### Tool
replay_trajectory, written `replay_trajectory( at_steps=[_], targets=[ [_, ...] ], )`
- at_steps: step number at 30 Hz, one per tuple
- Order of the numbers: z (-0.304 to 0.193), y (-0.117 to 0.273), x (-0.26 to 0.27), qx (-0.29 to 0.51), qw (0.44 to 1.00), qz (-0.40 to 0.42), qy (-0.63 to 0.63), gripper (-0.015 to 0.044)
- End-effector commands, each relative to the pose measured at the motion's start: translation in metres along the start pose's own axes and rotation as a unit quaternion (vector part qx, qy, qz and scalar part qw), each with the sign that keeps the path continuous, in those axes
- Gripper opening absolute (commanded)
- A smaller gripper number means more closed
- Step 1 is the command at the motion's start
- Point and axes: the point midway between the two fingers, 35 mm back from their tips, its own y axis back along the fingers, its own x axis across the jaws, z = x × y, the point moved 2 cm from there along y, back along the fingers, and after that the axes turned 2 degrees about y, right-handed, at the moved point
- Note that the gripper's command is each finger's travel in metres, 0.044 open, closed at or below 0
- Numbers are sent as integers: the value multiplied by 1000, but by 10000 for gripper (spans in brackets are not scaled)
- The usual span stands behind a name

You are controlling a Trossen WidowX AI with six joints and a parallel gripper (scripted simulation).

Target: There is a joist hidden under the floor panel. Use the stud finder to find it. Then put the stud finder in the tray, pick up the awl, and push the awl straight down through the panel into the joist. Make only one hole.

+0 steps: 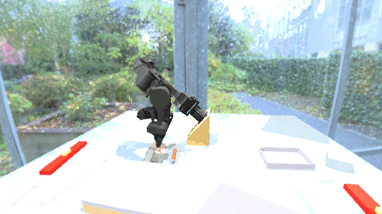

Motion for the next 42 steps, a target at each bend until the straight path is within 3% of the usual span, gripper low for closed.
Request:
replay_trajectory(
  at_steps=[1,28,42],
  targets=[
    [-1,-7,-1,0,1000,-2,3,440],
    [-4,-46,-2,-3,1000,-2,2,440],
    [-4,-46,-2,-3,1000,-2,2,347]
  ],
)
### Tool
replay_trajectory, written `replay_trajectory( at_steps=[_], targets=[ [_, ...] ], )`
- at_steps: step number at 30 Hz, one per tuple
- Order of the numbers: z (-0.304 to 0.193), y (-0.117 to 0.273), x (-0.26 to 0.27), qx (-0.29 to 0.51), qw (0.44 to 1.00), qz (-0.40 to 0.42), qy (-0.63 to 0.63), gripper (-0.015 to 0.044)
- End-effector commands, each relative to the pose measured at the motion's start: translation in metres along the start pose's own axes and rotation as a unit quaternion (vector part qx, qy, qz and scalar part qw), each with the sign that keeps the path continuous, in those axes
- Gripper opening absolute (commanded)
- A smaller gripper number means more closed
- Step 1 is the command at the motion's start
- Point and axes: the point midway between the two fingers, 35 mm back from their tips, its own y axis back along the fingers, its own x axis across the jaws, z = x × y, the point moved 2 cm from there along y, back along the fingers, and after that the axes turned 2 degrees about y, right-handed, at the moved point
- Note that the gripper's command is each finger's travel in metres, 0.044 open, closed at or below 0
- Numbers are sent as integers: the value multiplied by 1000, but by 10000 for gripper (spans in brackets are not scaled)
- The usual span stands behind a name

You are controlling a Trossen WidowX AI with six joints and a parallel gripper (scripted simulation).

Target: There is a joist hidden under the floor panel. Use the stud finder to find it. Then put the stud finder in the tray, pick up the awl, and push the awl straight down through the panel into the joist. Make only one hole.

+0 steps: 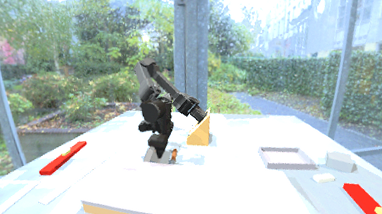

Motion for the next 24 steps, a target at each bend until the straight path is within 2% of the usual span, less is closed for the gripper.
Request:
replay_trajectory(
  at_steps=[1,14,24],
  targets=[
    [0,-1,-1,-2,1000,-1,2,340],
    [0,11,1,1,1000,0,2,0],
    [0,23,2,3,1000,0,2,0]
  ],
)
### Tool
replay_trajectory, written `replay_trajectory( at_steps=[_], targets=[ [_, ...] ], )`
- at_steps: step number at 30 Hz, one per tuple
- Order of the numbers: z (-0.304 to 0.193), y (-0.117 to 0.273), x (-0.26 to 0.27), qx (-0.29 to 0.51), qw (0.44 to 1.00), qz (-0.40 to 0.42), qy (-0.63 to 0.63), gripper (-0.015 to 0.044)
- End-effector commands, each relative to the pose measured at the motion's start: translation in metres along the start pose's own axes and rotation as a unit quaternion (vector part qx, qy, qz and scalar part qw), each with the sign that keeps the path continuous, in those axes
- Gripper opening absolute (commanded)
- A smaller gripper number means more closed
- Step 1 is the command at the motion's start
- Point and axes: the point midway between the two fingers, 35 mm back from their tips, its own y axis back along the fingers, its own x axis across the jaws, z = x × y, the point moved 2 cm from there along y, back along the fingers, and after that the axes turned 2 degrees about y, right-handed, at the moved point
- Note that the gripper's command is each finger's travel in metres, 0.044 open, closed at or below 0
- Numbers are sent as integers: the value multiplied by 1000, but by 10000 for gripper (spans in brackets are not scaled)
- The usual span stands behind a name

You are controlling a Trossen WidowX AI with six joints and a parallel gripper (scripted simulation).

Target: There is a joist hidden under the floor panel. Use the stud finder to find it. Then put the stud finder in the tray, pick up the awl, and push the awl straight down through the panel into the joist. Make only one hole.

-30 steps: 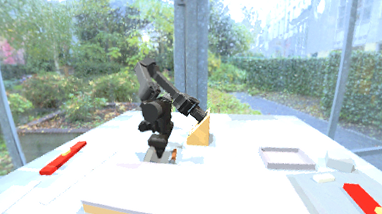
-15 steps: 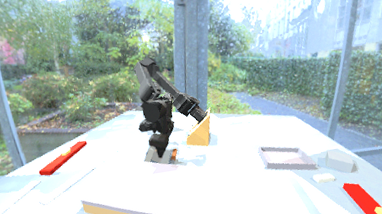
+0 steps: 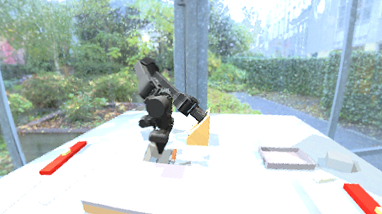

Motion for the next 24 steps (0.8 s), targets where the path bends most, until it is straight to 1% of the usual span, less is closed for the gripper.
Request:
replay_trajectory(
  at_steps=[1,24],
  targets=[
    [2,7,3,1,1000,5,-4,0],
    [5,35,1,-1,1000,4,-4,0]
  ],
)
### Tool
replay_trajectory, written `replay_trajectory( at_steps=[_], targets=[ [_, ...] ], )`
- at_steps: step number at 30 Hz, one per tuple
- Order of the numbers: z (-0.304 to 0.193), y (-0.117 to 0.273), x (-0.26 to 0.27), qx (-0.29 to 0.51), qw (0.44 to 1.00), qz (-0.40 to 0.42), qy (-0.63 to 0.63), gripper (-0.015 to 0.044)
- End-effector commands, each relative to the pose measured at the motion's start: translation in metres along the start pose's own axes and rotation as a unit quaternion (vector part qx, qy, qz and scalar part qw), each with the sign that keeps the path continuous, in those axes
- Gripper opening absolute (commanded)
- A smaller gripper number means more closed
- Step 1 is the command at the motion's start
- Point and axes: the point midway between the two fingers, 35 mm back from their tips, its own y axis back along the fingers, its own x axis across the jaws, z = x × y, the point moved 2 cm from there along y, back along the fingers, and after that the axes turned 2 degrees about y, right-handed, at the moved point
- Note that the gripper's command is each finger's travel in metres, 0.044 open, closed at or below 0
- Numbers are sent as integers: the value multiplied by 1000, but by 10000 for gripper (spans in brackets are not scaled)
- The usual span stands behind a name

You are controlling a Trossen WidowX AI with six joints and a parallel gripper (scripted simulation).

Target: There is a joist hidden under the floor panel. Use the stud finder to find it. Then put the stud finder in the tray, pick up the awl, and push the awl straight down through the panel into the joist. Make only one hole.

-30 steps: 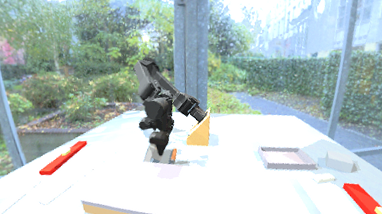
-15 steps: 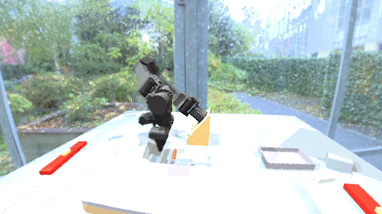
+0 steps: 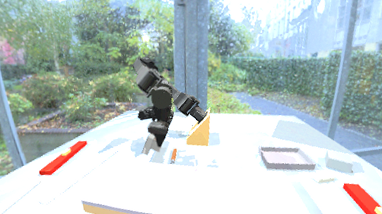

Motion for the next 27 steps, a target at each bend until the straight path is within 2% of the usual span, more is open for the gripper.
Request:
replay_trajectory(
  at_steps=[1,10,27],
  targets=[
    [2,8,2,1,1000,4,-4,0],
    [3,13,1,2,1000,3,-4,0],
    [8,9,-1,59,998,0,-1,0]
  ],
)
